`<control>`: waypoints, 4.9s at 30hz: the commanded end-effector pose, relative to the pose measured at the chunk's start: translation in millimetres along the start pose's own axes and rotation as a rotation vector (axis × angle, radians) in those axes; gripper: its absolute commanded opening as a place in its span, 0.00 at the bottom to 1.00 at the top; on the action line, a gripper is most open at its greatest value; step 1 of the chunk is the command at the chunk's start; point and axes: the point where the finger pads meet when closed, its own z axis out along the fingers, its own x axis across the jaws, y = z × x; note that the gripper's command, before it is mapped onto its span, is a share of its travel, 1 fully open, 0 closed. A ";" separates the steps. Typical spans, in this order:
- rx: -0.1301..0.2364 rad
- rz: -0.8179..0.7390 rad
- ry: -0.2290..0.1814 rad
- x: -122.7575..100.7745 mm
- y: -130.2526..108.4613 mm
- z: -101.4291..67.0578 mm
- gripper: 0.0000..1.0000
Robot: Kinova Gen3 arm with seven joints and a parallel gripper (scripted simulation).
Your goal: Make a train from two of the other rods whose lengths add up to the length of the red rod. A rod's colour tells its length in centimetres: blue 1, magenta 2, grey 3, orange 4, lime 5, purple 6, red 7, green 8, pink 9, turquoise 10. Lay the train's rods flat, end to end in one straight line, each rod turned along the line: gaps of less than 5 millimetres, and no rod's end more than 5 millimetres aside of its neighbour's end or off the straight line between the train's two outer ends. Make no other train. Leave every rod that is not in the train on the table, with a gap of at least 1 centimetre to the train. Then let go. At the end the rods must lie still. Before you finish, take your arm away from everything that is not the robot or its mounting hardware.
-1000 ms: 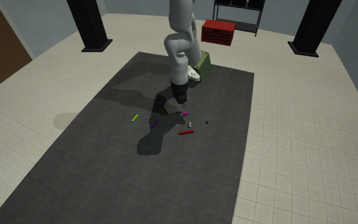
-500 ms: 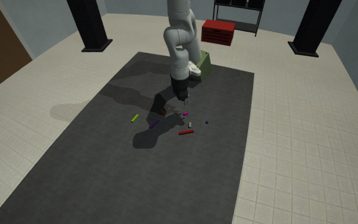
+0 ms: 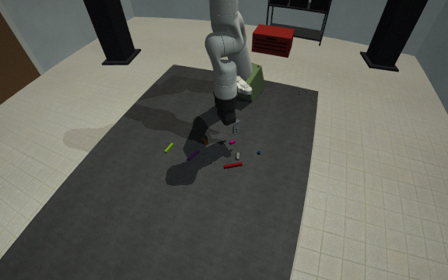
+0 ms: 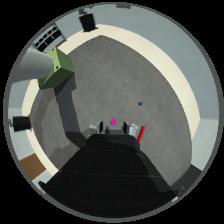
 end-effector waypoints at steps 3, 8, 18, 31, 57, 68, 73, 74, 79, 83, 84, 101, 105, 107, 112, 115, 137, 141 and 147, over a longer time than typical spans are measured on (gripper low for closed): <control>-0.005 0.001 0.009 -0.2 -0.3 -0.1 1.00; -0.005 0.001 0.009 -0.2 -0.2 -0.1 1.00; -0.004 0.040 0.008 0.4 2.7 0.6 1.00; 0.001 0.208 0.005 2.4 16.2 3.8 1.00; 0.013 0.973 -0.009 -0.9 88.5 16.0 1.00; 0.014 1.465 -0.012 -17.4 140.9 21.2 1.00; 0.013 1.597 -0.012 -24.0 155.2 22.1 1.00; 0.013 1.640 -0.012 -26.3 159.8 22.4 1.00; 0.012 1.846 -0.010 -39.0 181.9 23.2 1.00; 0.011 1.995 -0.007 -49.6 197.6 23.4 1.00; 0.011 2.031 -0.007 -52.3 201.3 23.4 1.00; 0.010 2.412 0.005 -85.2 239.2 22.0 1.00; 0.010 2.441 0.007 -88.0 241.9 21.8 1.00; 0.010 2.465 0.008 -90.4 244.2 21.6 1.00; 0.010 2.505 0.010 -94.3 247.8 21.3 1.00; 0.010 2.517 0.010 -95.5 248.9 21.2 1.00; 0.010 2.523 0.011 -96.2 249.5 21.1 0.54; 0.010 2.523 0.011 -96.2 249.5 21.1 0.54; 0.010 2.523 0.011 -96.2 249.5 21.1 0.54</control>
